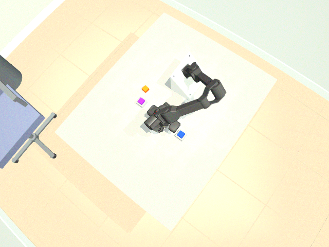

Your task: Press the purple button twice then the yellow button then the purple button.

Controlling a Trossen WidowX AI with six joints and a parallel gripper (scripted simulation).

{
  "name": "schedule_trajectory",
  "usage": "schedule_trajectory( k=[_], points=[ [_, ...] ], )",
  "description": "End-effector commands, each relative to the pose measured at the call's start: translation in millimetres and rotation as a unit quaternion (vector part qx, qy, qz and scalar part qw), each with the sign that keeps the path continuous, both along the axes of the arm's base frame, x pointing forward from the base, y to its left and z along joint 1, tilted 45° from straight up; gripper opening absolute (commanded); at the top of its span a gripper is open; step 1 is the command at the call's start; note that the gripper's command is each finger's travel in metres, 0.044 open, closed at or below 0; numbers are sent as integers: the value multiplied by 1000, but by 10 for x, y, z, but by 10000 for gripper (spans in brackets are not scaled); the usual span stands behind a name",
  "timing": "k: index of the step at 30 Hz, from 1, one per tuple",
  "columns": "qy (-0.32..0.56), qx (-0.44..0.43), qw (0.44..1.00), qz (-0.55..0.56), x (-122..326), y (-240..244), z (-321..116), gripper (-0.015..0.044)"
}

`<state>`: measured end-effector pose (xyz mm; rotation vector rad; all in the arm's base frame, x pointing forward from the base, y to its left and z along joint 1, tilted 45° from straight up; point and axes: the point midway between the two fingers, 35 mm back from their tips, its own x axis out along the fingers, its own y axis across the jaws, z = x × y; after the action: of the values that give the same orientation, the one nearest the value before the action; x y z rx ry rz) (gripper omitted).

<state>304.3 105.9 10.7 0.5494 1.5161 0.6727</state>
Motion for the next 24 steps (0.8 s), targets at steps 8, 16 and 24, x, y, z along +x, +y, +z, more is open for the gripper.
schedule_trajectory(
  k=[8,16,24],
  points=[
    [5,3,1000,0,-35,81,-81,20],
    [5,3,1000,0,-35,81,-81,20],
    [1,1,1000,-1,-11,46,-53,20]
  ],
)
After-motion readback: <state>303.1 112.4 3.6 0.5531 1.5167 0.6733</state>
